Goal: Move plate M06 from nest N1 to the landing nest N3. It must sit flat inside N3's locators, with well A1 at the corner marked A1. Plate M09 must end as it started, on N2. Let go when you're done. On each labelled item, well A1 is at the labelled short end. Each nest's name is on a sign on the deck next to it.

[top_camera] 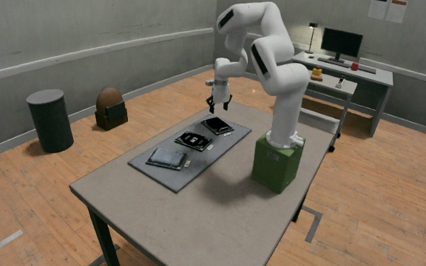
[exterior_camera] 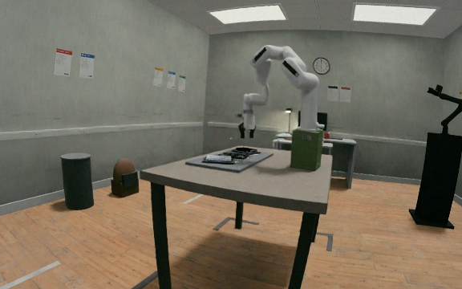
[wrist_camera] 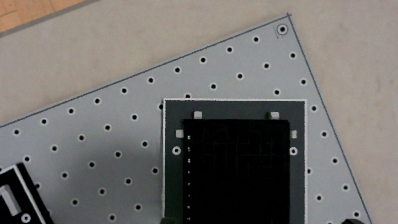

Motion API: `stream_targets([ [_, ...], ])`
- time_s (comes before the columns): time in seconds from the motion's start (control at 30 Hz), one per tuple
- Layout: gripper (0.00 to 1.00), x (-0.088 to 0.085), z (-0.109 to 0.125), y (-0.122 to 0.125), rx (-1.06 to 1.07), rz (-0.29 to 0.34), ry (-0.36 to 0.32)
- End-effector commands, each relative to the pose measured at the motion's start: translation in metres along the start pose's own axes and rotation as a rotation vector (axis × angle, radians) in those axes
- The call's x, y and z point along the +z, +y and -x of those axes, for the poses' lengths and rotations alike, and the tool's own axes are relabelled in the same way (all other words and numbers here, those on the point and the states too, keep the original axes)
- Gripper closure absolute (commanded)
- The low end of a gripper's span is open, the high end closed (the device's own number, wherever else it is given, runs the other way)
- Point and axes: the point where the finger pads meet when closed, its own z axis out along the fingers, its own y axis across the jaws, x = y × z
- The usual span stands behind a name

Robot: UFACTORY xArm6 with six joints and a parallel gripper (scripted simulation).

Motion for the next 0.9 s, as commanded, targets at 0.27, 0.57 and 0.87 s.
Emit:
stream_targets([
  [0.27,0.00,0.020,-0.002,0.000,0.000,0.000,0.005],
  [0.57,0.00,0.031,-0.002,0.000,0.000,0.000,0.005],
  [0.87,0.00,0.046,-0.002,0.000,0.000,0.000,0.005],
])
